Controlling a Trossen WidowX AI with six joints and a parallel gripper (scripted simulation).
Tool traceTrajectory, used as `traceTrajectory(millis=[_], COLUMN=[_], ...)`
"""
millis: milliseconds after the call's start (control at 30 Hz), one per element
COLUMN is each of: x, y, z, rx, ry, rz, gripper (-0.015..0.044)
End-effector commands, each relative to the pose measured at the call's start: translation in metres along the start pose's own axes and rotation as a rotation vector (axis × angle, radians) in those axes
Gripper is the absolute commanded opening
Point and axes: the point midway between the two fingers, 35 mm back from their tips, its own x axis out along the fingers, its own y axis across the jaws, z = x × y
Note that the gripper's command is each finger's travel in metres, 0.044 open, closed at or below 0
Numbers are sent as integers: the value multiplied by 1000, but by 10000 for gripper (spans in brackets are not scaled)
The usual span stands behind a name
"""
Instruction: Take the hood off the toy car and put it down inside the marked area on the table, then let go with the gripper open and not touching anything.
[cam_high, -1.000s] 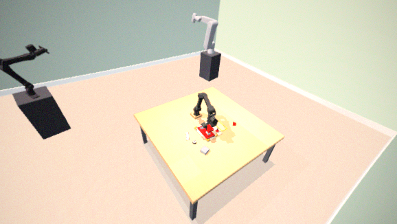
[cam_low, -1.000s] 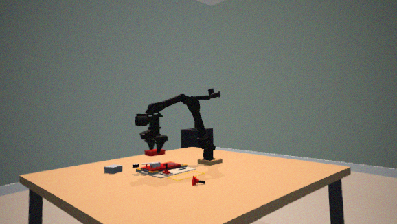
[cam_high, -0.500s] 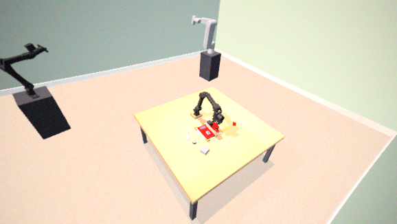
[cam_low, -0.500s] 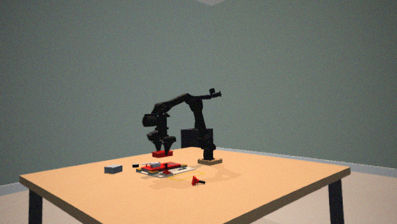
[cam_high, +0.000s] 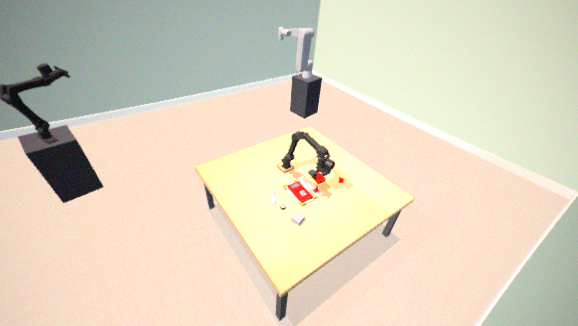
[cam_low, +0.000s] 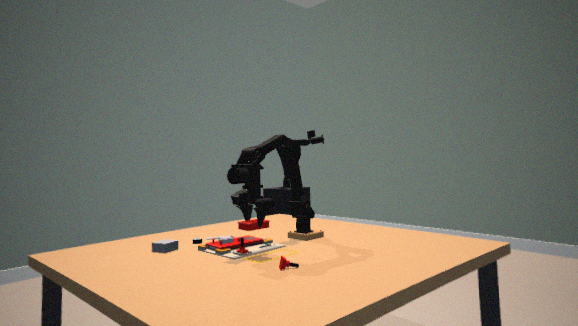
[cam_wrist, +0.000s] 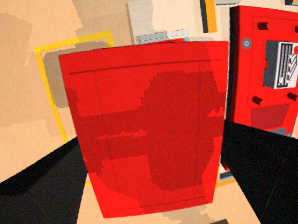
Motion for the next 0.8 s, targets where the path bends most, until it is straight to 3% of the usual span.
traceTrajectory(millis=[0, 300, 767], x=[-1, -3, 6], y=[20, 60, 61], z=[-10, -33, -33], rx=[4, 5, 5], ry=[-2, 0, 0], rz=[0, 3, 4], gripper=[0, 0, 0])
